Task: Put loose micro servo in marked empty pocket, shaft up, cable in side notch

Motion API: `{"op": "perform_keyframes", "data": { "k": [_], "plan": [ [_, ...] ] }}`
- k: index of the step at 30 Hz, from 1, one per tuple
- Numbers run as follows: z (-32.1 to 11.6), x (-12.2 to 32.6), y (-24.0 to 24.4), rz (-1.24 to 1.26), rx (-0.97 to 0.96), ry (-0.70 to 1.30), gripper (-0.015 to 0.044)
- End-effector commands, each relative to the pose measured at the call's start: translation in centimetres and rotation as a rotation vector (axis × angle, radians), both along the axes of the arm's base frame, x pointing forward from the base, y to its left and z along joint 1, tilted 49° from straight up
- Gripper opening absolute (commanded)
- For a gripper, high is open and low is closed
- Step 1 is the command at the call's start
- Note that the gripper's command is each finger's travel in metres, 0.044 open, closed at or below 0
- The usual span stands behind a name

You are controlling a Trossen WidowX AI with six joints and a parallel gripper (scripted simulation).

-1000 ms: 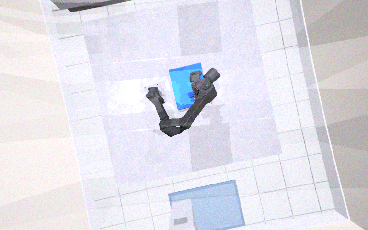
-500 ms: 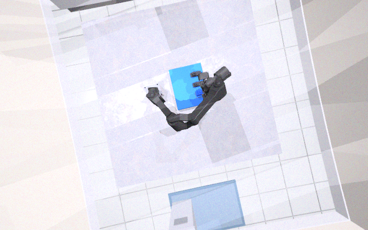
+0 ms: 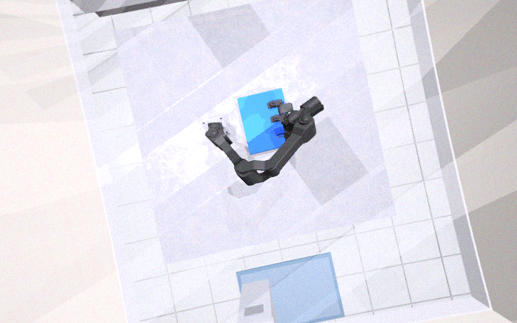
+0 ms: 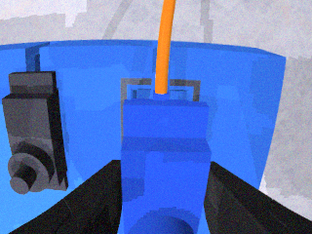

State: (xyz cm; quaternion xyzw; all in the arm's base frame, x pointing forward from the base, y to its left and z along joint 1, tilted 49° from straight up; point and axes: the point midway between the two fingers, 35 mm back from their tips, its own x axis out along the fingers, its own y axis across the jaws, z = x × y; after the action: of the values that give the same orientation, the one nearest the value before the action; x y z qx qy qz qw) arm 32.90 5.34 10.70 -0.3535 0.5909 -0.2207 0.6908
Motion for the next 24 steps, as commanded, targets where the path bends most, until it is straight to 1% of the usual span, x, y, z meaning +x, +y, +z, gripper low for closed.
{"op": "perform_keyframes", "data": {
  "k": [1, 24],
  "plan": [
    [-0.1, 0.1, -0.1, 0.006, -0.004, 0.000, 0.0000],
    [-1.1, 0.4, -1.3, 0.006, -0.004, -0.001, 0.0000]
  ]
}}
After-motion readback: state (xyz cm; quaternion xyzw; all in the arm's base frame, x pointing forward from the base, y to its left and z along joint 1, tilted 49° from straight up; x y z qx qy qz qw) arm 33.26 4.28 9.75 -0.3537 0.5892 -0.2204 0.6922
